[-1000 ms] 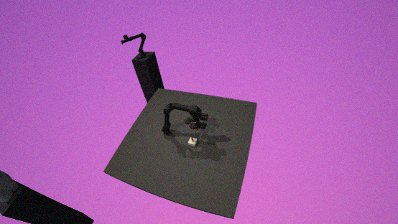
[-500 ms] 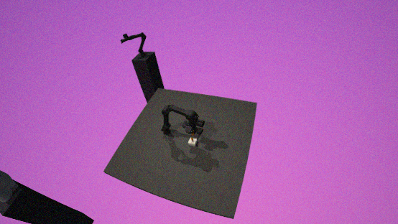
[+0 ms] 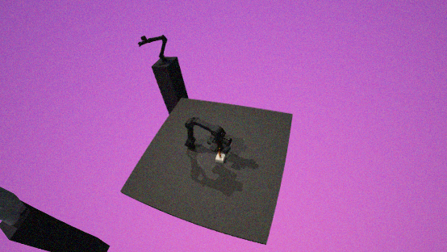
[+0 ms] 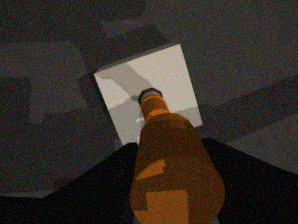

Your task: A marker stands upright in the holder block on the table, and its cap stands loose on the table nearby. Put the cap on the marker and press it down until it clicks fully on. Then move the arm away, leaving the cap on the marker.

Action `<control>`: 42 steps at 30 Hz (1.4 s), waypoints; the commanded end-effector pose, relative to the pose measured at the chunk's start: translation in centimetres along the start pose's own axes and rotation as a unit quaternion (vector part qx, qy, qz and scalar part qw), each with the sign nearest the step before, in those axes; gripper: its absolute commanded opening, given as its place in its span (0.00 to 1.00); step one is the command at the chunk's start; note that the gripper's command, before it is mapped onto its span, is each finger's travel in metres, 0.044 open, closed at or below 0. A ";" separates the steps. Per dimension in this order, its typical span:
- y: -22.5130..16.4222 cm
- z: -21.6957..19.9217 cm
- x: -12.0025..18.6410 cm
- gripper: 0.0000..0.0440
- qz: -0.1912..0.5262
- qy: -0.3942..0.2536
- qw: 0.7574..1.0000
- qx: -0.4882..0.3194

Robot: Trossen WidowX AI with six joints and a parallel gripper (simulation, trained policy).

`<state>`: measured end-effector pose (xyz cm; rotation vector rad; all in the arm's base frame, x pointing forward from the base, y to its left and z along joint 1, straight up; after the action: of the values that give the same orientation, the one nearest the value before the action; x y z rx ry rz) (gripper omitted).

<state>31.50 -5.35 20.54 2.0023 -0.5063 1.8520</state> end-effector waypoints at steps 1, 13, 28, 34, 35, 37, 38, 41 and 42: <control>-0.1 0.2 -1.0 0.00 0.002 -0.008 1.000 -0.001; -0.2 0.2 -3.4 0.00 0.001 -0.022 1.000 0.004; -0.2 0.2 -6.7 0.00 0.003 -0.036 0.999 0.025; -0.1 0.2 -7.3 0.01 0.002 -0.036 0.999 0.031; -0.1 0.2 -7.3 0.01 0.002 -0.036 0.999 0.032; -0.1 0.2 -7.4 0.02 0.002 -0.036 0.999 0.033; -0.1 0.2 -7.4 0.02 0.002 -0.036 0.999 0.033; -0.1 0.3 -7.5 0.02 0.001 -0.036 0.999 0.033; -0.1 0.3 -7.5 0.02 0.001 -0.036 0.999 0.034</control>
<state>31.48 -5.45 14.95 2.0655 -0.4703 1.8768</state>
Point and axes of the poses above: the point midway between the two fingers, 35 mm back from their tips, its own x axis back along the fingers, its own z axis across the jaws, y = z × x, the point moved 4 cm from there along x, back along the fingers, and after that the axes turned 15 degrees about -x, right-handed, at the moved point
